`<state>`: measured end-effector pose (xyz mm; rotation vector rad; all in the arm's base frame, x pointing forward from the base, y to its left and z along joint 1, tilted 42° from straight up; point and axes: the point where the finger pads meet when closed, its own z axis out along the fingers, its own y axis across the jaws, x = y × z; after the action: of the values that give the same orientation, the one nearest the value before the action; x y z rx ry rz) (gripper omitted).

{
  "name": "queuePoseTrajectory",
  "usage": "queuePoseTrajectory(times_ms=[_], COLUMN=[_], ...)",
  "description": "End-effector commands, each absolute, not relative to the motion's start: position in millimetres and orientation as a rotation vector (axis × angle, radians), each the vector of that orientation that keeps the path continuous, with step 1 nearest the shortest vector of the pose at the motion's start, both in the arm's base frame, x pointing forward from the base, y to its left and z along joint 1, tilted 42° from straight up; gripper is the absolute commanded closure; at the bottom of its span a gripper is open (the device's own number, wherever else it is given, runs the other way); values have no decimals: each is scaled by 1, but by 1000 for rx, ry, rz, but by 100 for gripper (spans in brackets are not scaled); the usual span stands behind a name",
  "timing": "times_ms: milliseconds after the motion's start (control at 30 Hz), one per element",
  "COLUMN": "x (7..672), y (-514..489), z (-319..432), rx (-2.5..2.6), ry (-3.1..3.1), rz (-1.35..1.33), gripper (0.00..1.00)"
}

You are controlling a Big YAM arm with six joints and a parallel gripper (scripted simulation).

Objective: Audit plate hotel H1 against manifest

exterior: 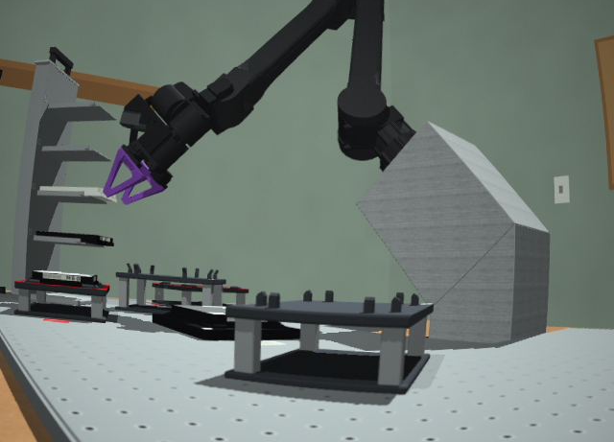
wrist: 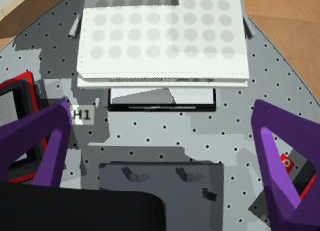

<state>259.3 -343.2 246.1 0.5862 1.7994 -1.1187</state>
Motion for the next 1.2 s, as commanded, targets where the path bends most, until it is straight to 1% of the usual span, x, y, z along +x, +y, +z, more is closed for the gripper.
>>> queuePoseTrajectory(times_ms=[0,600,733,767,1167], x=[271,286,280,280,280], y=[-350,-361,-359,-359,-359], z=[268,278,277,277,277], rx=[588,585,580,580,580], ry=[1759,1763,1756,1756,1756], rz=[-1114,-1110,-1124,-1124,-1124], gripper=[0,0,0,14,14])
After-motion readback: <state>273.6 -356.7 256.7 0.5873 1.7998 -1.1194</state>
